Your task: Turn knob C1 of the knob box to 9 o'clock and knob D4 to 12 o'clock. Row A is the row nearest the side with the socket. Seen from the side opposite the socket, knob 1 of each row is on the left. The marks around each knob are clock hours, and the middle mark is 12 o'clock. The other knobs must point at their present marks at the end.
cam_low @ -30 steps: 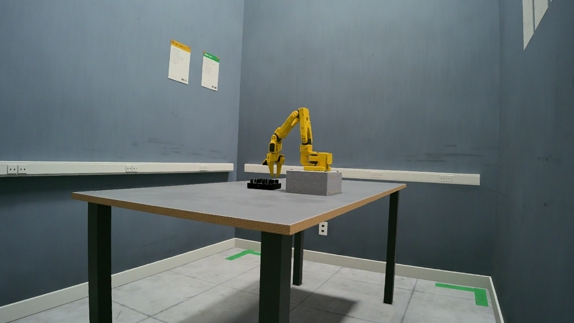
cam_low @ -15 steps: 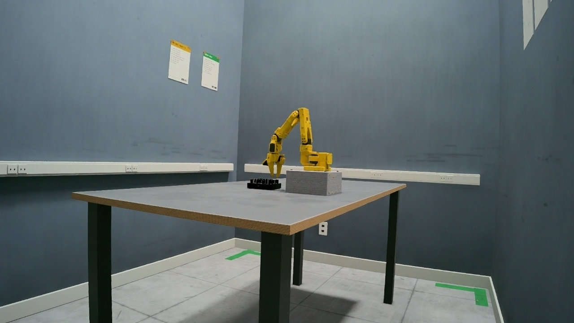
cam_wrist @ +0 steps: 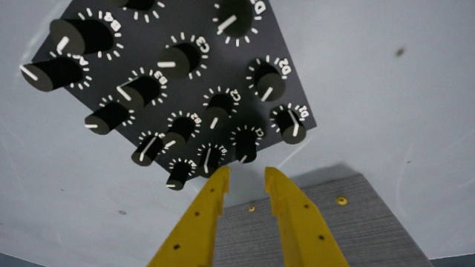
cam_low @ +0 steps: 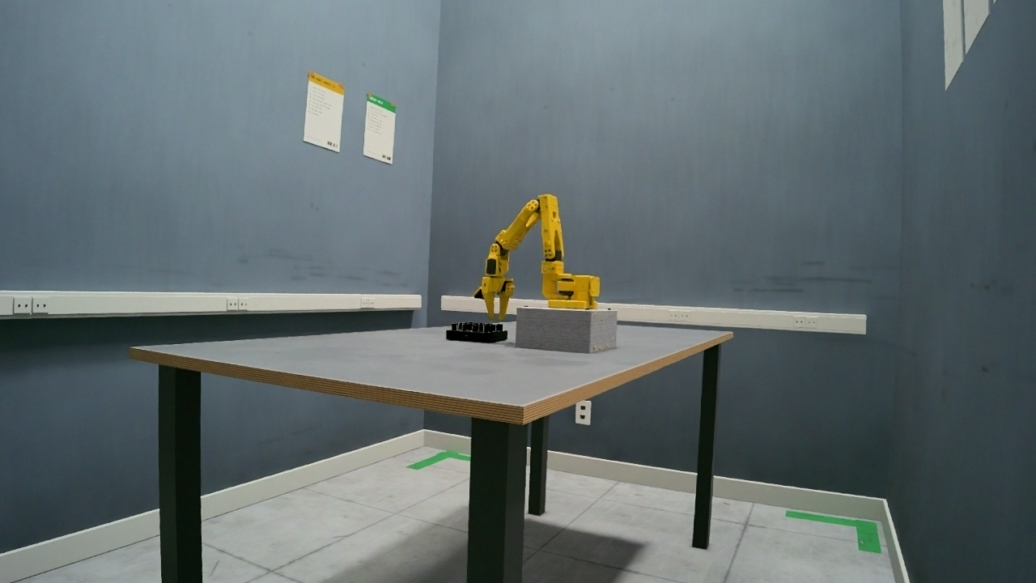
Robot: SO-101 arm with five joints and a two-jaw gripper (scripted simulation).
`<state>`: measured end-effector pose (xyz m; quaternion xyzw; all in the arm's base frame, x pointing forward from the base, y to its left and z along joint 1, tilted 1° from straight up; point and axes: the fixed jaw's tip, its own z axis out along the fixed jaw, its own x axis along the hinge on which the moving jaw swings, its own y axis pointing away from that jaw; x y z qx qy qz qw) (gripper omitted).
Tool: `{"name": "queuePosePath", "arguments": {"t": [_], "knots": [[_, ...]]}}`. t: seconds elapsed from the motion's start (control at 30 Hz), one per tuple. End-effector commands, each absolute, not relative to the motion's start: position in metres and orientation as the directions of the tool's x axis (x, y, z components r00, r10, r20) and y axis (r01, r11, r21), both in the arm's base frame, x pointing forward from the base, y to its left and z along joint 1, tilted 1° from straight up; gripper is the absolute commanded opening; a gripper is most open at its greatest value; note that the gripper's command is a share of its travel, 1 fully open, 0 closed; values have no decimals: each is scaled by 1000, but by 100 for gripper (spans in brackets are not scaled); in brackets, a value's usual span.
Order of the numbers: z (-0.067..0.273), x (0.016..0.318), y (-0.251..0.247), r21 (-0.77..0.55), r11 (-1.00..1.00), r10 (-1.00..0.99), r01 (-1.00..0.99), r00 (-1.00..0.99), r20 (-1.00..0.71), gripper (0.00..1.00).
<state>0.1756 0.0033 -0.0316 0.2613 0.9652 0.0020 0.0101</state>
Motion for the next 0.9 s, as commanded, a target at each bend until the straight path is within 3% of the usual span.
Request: {"name": "queuePosePath", "arguments": {"t": [0.0,0.87], "knots": [[-35,173,2,3,860,510,510,-860,-5,10],[-56,173,2,3,860,510,510,-860,-5,10]]}}
